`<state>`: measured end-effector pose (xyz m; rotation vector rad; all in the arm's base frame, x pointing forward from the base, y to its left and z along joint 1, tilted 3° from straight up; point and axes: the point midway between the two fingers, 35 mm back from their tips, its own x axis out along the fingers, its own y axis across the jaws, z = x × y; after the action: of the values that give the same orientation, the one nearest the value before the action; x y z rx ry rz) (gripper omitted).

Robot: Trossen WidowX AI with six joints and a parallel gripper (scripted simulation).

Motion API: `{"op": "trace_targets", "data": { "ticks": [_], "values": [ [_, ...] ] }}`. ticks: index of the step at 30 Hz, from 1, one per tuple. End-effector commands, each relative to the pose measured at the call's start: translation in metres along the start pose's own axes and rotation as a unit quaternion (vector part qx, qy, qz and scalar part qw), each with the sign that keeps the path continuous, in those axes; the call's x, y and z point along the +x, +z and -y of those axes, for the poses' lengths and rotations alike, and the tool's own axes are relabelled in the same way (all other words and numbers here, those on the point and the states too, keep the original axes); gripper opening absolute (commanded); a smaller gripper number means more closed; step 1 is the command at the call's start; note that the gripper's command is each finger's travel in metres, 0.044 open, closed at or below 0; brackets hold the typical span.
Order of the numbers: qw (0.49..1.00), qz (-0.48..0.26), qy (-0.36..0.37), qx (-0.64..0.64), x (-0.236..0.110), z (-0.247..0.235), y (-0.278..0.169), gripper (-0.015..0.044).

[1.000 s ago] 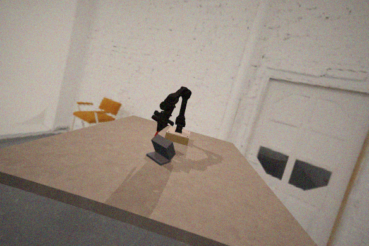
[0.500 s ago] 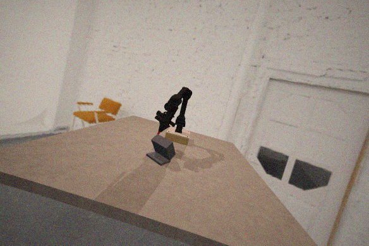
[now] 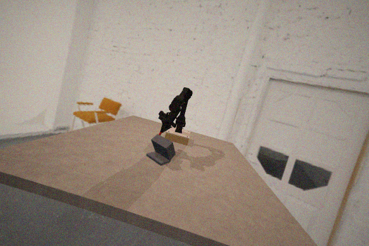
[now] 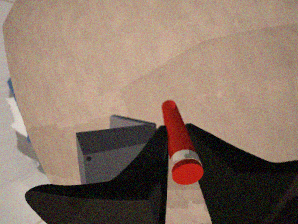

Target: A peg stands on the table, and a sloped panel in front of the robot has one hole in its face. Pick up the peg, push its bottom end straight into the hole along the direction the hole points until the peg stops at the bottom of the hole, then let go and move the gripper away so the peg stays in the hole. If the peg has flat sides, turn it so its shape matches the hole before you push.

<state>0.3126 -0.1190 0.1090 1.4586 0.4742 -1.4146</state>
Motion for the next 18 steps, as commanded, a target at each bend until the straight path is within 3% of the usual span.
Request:
{"op": "trace_targets", "data": {
  "ticks": [1, 18],
  "values": [
    [1.0, 0.004, 0.008, -0.013, -0.001, 0.002, -0.003, 0.0],
    [0.997, 0.015, 0.049, -0.06, -0.008, 0.004, -0.02, 0.0]
  ]
}}
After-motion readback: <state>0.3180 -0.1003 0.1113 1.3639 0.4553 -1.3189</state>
